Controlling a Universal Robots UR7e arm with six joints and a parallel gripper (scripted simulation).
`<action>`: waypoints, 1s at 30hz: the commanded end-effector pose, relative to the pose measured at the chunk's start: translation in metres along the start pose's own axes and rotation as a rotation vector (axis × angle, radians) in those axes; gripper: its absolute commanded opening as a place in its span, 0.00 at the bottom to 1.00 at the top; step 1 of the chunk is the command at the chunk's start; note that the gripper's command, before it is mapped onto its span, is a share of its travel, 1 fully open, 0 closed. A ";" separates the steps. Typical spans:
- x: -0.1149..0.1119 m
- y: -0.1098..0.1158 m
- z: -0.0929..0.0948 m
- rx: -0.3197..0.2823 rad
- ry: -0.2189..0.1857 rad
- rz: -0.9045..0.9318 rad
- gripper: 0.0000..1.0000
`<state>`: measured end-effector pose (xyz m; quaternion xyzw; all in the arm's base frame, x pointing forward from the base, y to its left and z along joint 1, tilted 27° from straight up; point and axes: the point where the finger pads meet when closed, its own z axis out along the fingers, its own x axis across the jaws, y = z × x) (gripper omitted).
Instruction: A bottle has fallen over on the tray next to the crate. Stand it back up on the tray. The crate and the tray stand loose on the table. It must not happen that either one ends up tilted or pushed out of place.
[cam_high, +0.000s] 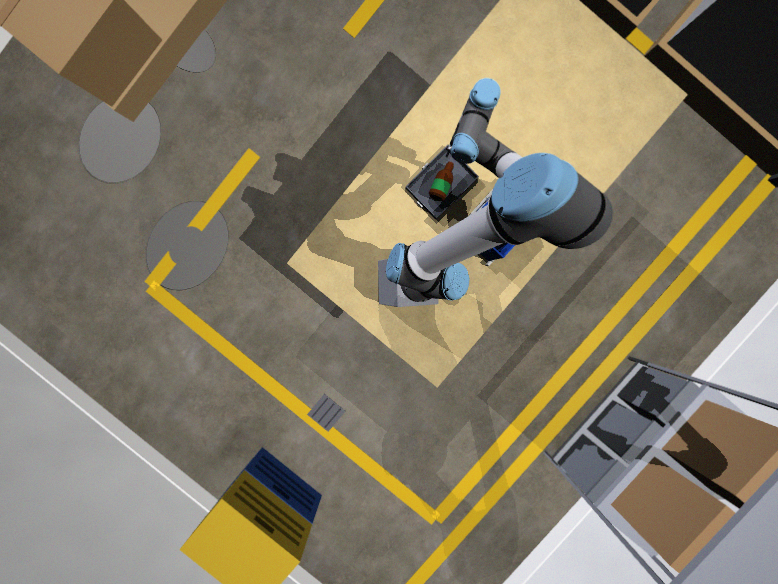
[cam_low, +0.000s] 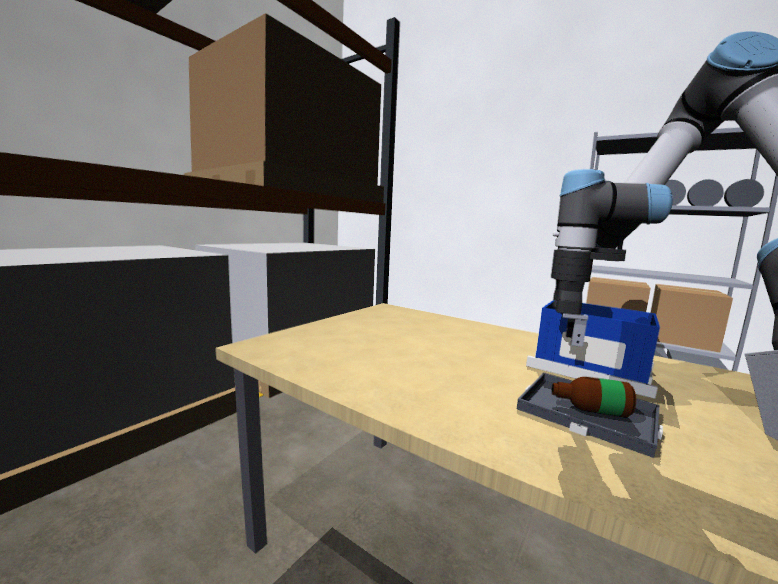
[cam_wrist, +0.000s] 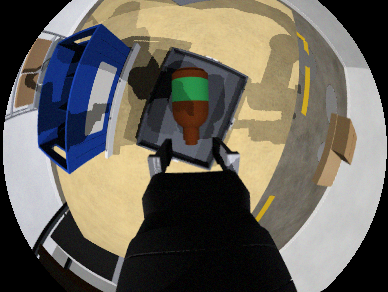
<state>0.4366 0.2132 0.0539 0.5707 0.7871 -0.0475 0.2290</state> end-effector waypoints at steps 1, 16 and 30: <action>0.000 0.001 0.017 -0.002 0.000 0.000 1.00; 0.000 0.001 0.062 -0.002 0.000 0.000 1.00; 0.001 0.001 0.084 -0.002 0.000 0.000 1.00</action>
